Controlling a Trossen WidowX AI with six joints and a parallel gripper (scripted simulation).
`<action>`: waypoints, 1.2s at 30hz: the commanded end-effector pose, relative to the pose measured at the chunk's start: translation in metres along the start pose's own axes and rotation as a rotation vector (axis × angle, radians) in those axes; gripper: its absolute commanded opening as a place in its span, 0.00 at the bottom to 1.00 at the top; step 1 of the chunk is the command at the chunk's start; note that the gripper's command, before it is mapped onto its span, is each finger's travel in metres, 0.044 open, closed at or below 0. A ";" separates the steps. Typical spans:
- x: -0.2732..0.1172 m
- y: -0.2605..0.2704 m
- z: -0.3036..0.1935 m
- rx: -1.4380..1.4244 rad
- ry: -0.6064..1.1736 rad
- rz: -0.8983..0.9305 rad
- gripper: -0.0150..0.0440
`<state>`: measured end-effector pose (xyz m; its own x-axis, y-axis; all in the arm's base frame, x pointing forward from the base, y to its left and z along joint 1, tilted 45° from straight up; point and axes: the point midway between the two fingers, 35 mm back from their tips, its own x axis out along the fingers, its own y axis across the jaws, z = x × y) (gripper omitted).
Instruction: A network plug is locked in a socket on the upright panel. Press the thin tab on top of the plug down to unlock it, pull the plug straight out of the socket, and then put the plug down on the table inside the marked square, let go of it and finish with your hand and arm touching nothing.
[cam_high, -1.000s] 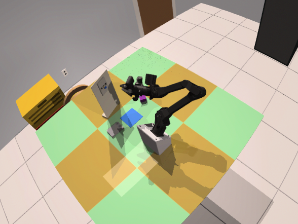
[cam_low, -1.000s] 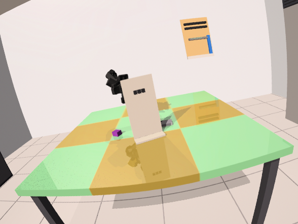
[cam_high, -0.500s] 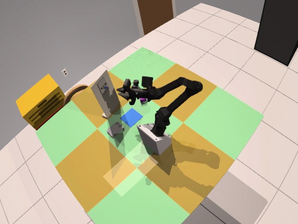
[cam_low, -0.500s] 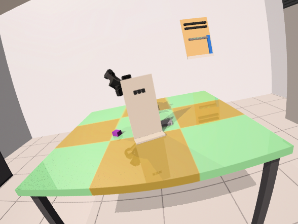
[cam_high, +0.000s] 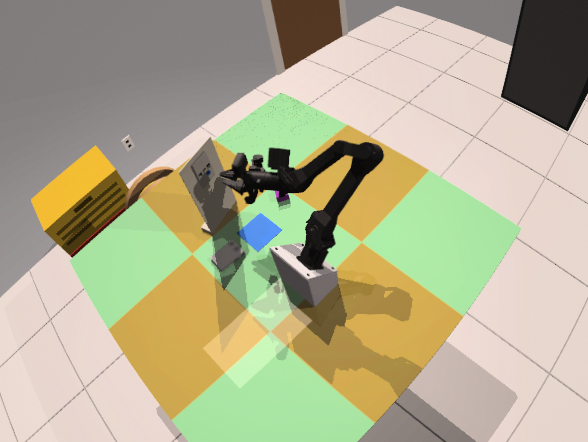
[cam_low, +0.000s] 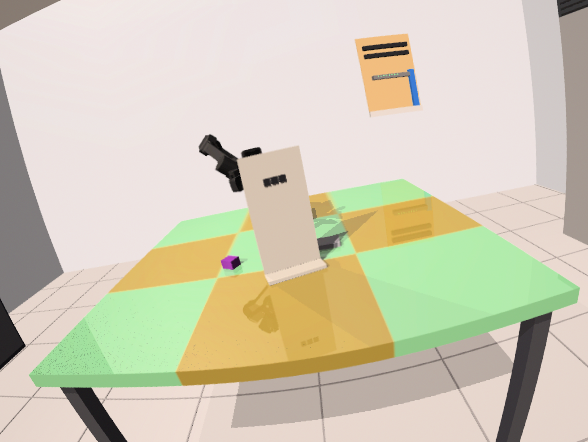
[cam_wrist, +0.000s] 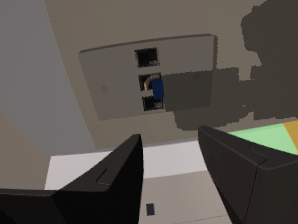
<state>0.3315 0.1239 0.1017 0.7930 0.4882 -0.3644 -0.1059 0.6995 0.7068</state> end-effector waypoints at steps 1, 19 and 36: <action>0.006 0.003 0.002 -0.001 -0.005 0.008 0.52; 0.027 0.004 0.010 -0.001 -0.006 0.009 0.52; 0.048 0.004 0.015 -0.001 -0.006 0.009 0.52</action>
<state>0.3734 0.1397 0.0944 0.7931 0.4898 -0.3620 -0.1089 0.6989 0.7069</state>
